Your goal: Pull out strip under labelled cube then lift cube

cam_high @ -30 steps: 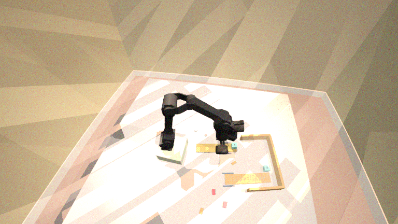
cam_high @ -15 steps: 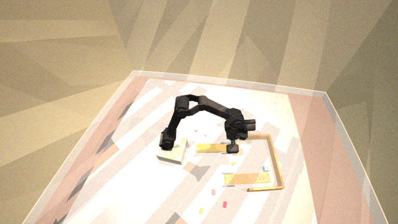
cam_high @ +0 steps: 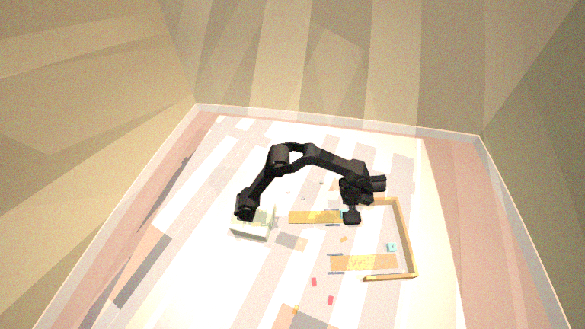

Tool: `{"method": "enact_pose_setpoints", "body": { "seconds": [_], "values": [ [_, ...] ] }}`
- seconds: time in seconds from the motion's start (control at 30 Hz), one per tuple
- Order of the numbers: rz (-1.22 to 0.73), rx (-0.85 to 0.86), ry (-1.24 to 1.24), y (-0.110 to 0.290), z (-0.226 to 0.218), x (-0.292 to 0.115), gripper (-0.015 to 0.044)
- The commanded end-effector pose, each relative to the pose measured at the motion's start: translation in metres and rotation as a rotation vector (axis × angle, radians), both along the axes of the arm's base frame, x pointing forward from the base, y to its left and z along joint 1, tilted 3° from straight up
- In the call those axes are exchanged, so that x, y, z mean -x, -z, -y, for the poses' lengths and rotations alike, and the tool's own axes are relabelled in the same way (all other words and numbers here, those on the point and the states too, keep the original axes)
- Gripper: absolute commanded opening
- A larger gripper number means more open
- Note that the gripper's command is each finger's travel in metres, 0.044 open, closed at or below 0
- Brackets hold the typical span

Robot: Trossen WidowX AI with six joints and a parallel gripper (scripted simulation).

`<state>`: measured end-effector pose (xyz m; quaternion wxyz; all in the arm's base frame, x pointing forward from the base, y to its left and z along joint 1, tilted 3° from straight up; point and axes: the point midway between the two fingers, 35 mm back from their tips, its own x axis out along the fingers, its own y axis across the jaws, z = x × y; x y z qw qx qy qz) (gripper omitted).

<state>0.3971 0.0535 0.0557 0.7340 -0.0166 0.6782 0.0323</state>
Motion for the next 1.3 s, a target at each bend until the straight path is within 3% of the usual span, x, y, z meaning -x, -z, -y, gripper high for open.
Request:
{"method": "enact_pose_setpoints", "body": {
  "seconds": [0.0,1.1,1.27],
  "values": [
    [-0.004,0.0,-0.005,0.008,-0.001,-0.002,0.025],
    [-0.005,0.0,-0.005,0.053,-0.002,-0.005,0.025],
    [-0.001,0.0,-0.003,0.05,-0.002,-0.006,0.0138]
  ]
}}
